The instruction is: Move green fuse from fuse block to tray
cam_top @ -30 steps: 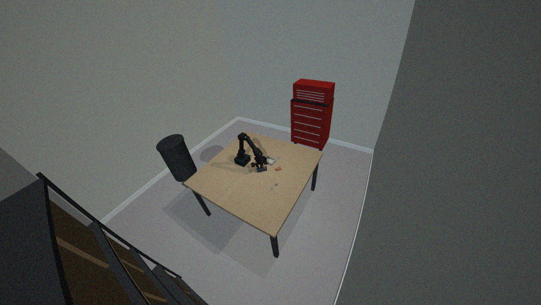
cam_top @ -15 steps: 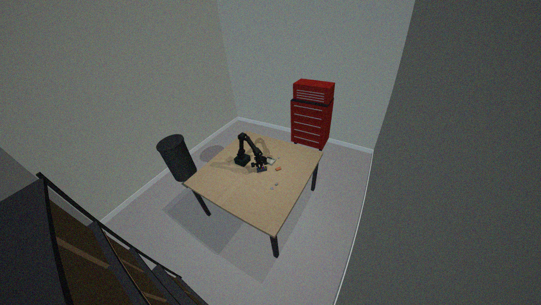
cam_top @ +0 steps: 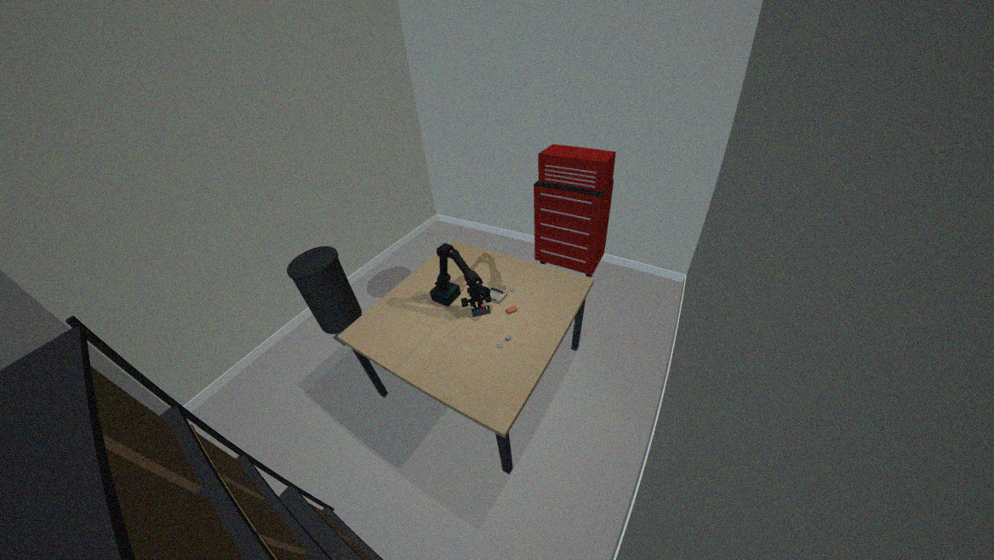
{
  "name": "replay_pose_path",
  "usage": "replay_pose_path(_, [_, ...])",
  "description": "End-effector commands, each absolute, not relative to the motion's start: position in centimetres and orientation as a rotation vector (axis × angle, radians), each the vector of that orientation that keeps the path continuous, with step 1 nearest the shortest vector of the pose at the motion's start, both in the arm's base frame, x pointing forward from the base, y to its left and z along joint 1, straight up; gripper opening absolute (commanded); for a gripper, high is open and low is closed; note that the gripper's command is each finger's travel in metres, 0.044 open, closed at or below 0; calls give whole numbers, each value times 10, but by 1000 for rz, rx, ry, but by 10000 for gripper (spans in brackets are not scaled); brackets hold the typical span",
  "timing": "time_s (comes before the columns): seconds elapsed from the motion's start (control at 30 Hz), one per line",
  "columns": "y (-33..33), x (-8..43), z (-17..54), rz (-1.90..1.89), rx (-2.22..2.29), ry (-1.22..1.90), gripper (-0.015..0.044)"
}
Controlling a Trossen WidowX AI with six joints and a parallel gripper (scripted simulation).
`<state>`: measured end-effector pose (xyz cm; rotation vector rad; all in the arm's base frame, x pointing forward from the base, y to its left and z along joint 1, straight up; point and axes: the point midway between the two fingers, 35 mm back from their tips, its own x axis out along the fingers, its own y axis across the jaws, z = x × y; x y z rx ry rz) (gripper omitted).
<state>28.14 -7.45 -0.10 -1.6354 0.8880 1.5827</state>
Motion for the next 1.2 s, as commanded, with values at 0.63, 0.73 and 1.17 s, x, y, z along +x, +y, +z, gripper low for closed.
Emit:
replay_pose_path(0.63, [-74, 282, 11, 1583, -1638, 884, 0])
replay_pose_path(0.73, [-74, 282, 13, 1583, -1638, 884, 0])
replay_pose_path(1.17, [-74, 281, 19, 1584, -1638, 883, 0])
